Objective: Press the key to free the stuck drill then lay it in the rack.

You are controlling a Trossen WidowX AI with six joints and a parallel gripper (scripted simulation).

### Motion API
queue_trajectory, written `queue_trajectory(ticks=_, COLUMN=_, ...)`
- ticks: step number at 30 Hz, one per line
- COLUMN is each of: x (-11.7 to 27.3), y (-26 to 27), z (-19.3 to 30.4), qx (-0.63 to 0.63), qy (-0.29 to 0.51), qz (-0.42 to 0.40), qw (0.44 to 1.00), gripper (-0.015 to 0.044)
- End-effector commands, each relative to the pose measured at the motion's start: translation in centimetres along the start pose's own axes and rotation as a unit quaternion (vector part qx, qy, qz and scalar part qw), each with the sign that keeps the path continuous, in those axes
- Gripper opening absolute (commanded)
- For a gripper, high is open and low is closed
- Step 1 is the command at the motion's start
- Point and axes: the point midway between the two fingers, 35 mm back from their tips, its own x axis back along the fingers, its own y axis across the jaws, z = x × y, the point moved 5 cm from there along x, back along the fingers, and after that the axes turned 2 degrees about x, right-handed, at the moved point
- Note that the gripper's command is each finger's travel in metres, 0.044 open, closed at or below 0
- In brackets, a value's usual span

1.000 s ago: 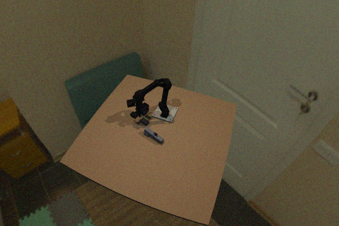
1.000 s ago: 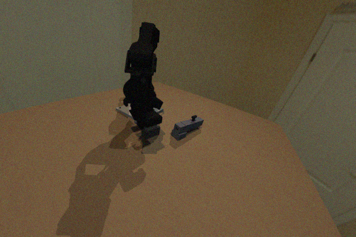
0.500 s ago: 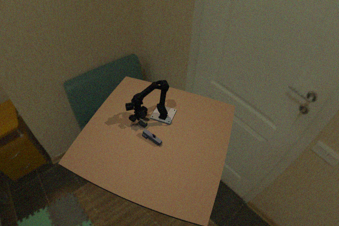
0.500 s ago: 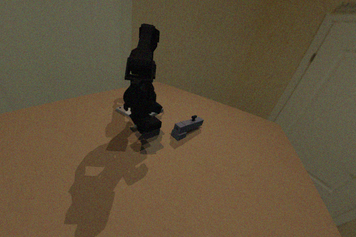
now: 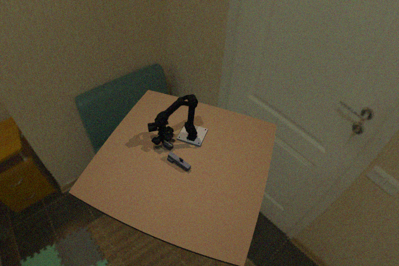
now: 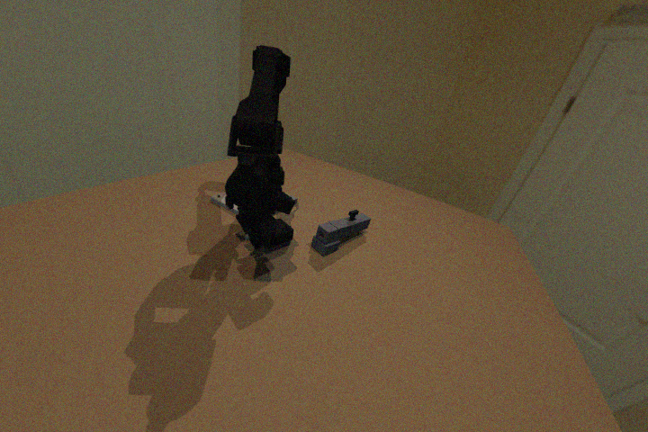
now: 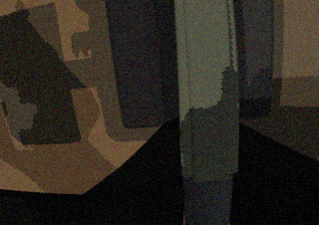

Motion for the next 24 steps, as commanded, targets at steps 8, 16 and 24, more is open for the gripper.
queue_trajectory(ticks=8, x=-1.28, y=0.11, z=0.02, qx=0.001, qy=0.0, qz=-0.003, qw=1.0, gripper=0.0)
queue_trajectory(ticks=16, x=-1.63, y=0.2, z=0.02, qx=0.001, qy=0.0, qz=-0.003, qw=1.0, gripper=0.0)
queue_trajectory(ticks=24, x=-0.88, y=0.14, z=0.04, qx=0.0, qy=0.002, qz=0.001, qw=1.0, gripper=0.021)
